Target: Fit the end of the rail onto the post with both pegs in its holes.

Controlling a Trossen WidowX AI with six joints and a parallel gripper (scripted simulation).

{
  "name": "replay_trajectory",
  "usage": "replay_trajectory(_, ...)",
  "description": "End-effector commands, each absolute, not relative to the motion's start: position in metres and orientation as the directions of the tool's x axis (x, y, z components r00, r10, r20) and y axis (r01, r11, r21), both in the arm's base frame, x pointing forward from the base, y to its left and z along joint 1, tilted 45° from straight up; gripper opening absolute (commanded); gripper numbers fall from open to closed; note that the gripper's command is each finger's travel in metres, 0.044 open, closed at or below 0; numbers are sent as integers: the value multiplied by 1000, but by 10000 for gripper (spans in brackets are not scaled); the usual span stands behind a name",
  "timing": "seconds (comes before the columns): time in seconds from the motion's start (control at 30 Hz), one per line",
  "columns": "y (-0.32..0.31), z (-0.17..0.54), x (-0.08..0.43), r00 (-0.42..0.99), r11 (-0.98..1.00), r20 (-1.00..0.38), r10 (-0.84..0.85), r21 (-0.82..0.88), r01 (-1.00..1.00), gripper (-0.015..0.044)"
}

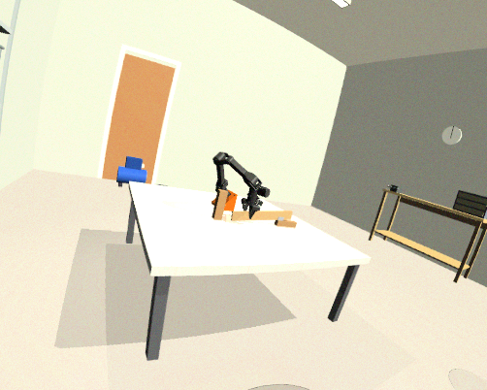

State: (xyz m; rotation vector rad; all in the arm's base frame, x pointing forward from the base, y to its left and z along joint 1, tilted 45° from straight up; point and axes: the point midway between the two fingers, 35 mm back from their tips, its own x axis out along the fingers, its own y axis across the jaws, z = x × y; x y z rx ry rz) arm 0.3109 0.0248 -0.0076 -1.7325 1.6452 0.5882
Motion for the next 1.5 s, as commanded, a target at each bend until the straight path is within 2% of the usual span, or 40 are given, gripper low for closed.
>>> replay_trajectory(0.0,19,-13,309,99,14,-716,-691,-150,-989,440)
replay_trajectory(0.2,13,-17,309,99,14,-715,-692,-150,-989,440)
replay_trajectory(0.67,13,-17,309,99,14,-715,-692,-150,-989,72)
replay_trajectory(0.9,13,-17,309,99,14,-715,-692,-150,-989,26)
replay_trajectory(0.93,13,-17,309,99,14,-715,-692,-150,-989,0)
replay_trajectory(1.47,16,-16,309,99,14,-715,-692,-150,-989,0)
